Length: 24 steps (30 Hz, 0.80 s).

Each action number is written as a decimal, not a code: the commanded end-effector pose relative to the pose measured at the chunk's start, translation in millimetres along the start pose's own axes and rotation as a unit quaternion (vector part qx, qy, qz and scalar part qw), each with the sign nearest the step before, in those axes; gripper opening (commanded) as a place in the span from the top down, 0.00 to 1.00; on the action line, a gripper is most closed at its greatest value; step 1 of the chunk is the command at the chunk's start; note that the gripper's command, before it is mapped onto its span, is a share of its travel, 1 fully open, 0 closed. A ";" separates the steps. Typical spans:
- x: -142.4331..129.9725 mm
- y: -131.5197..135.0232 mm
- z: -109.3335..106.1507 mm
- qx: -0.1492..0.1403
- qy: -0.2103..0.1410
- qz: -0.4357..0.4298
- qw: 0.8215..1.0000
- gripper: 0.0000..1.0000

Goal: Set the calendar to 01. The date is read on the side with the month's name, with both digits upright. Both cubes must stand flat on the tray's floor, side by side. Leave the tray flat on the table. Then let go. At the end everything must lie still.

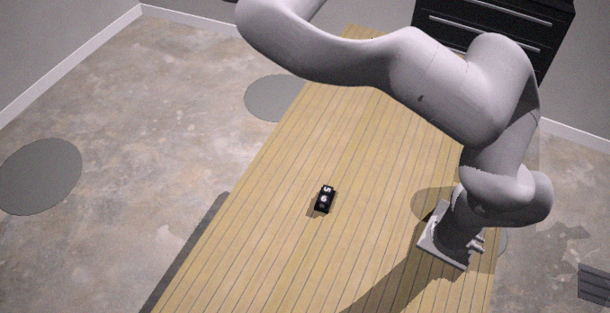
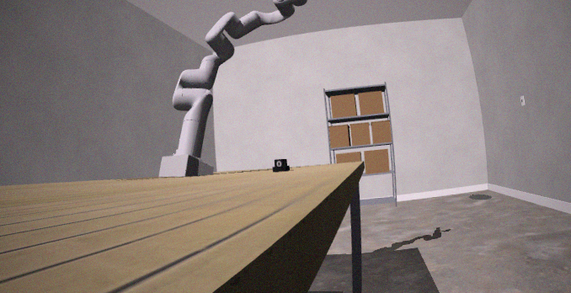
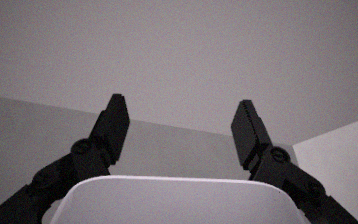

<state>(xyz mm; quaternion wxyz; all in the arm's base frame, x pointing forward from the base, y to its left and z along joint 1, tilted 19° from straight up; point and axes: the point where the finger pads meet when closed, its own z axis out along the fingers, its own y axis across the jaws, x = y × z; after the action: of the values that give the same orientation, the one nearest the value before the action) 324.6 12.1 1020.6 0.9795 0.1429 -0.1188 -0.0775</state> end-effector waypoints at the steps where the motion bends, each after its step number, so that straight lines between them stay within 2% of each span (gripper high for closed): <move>1: 13.3 27.1 -19.0 -0.065 0.007 -0.057 0.996 0.00; 3: 16.6 33.0 -24.9 -0.080 0.010 -0.070 0.994 0.00; 4: 21.7 41.6 -34.1 -0.102 0.013 -0.088 0.991 0.00; 5: 23.3 44.2 -37.0 -0.109 0.013 -0.094 0.989 0.00; 7: 30.4 55.7 -51.0 -0.141 0.016 -0.119 0.983 0.00; 8: 30.4 55.7 -51.0 -0.141 0.016 -0.119 0.983 0.00; 9: 36.4 65.2 -64.0 -0.169 0.018 -0.140 0.975 0.00; 10: 37.8 67.4 -67.0 -0.176 0.018 -0.145 0.974 0.00; 24: 37.8 67.4 -67.0 -0.176 0.018 -0.145 0.974 0.00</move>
<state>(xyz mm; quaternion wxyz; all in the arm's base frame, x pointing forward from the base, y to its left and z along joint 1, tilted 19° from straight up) 386.7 87.2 985.4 0.9698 -0.0146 -0.0626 -0.2353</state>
